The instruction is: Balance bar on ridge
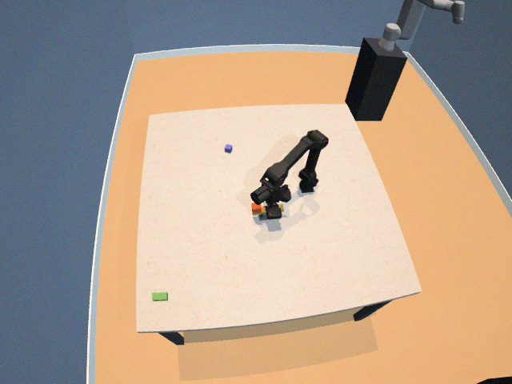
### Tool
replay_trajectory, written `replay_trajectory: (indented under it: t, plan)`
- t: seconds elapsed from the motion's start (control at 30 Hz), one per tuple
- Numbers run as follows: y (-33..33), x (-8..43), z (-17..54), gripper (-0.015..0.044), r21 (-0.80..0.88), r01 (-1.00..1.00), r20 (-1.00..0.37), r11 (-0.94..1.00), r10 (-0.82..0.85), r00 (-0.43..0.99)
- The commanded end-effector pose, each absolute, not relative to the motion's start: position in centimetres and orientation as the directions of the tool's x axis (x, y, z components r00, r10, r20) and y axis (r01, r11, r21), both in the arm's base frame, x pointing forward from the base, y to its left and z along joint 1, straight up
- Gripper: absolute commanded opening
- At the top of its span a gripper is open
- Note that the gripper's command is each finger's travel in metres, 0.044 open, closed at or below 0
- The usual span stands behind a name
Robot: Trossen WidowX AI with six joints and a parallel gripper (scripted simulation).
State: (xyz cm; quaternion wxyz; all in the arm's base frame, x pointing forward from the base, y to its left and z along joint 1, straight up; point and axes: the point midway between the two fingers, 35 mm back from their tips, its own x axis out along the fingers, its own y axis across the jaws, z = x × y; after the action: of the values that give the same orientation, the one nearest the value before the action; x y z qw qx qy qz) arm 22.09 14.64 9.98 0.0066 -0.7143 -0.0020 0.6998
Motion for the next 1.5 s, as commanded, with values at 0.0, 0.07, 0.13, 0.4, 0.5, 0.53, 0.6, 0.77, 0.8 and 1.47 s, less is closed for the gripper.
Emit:
replay_trajectory:
  t: [0.0, 0.07, 0.13, 0.4, 0.5, 0.53, 0.6, 0.77, 0.8, 1.47]
  plan:
    - [14.66, 22.09, 9.86, 0.0000, -0.013, -0.002, -1.000, -1.000, 0.013, 0.019]
    - [14.66, 22.09, 9.84, 0.0000, -0.013, -0.002, -1.000, -1.000, 0.013, 0.019]
    - [14.66, 22.09, 9.83, 0.0000, -0.013, -0.002, -1.000, -1.000, 0.013, 0.019]
    - [14.66, 22.09, 9.76, 0.0000, -0.013, -0.002, -1.000, -1.000, 0.013, 0.019]
    - [14.66, 22.10, 9.74, 0.0000, -0.013, -0.002, -1.000, -1.000, 0.013, 0.019]
    - [14.66, 22.10, 9.73, 0.0000, -0.013, -0.002, -1.000, -1.000, 0.013, 0.019]
    - [14.66, 22.10, 9.71, 0.0000, -0.013, -0.002, -1.000, -1.000, 0.013, 0.019]
    - [14.66, 22.10, 9.67, 0.0000, -0.013, -0.002, -1.000, -1.000, 0.013, 0.019]
    - [14.66, 22.10, 9.66, 0.0000, -0.013, -0.002, -1.000, -1.000, 0.013, 0.019]
    - [14.66, 22.11, 9.50, 0.0000, -0.013, -0.002, -1.000, -1.000, 0.013, 0.019]
